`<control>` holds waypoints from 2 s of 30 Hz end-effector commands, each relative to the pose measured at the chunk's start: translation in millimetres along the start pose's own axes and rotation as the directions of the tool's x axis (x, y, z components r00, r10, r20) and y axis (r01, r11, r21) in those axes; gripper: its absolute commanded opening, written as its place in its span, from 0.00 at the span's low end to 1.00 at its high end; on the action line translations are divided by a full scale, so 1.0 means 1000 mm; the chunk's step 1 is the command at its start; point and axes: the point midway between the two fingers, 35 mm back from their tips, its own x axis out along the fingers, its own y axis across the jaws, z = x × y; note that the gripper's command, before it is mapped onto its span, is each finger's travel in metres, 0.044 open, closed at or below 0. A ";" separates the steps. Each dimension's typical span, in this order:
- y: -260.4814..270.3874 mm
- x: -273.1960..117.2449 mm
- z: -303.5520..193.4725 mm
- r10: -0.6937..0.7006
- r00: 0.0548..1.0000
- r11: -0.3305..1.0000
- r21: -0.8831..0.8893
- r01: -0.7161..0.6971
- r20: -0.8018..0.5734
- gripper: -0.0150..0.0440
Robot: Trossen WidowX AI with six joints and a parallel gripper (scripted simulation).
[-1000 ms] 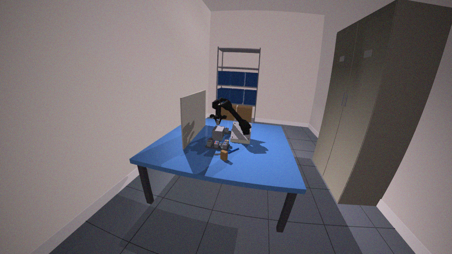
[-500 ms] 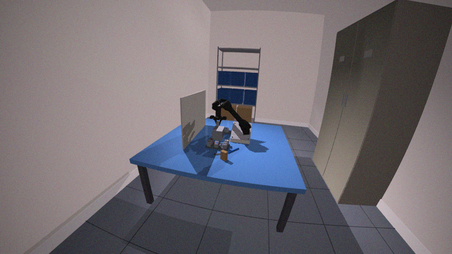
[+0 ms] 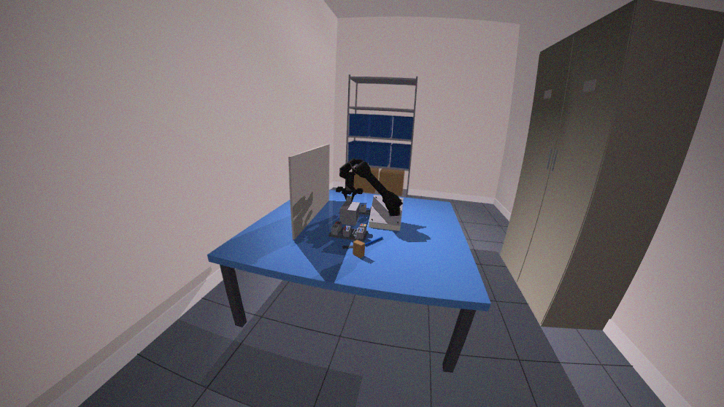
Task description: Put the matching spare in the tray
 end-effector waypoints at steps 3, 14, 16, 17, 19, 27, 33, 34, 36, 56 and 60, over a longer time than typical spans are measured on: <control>0.000 0.004 0.000 -0.005 1.000 1.000 0.007 0.005 0.002 0.25; 0.001 0.013 0.001 -0.005 1.000 1.000 0.007 0.005 0.003 0.25; 0.001 0.015 0.001 -0.005 1.000 1.000 0.007 0.005 0.003 0.25; 0.002 0.015 0.001 -0.005 1.000 1.000 0.007 0.005 0.003 0.25; 0.002 0.017 0.001 -0.005 1.000 1.000 0.007 0.005 0.003 0.25; 0.003 0.024 0.002 -0.005 1.000 1.000 0.006 0.005 0.004 0.25; 0.003 0.028 0.003 -0.005 1.000 1.000 0.006 0.005 0.004 0.25; 0.004 0.029 0.003 -0.005 1.000 1.000 0.006 0.005 0.004 0.25; 0.004 0.031 0.003 -0.005 1.000 1.000 0.006 0.005 0.005 0.25; 0.006 0.038 0.004 -0.001 1.000 1.000 0.001 0.001 0.004 0.65; 0.006 0.038 0.004 -0.001 1.000 1.000 0.001 0.001 0.004 0.83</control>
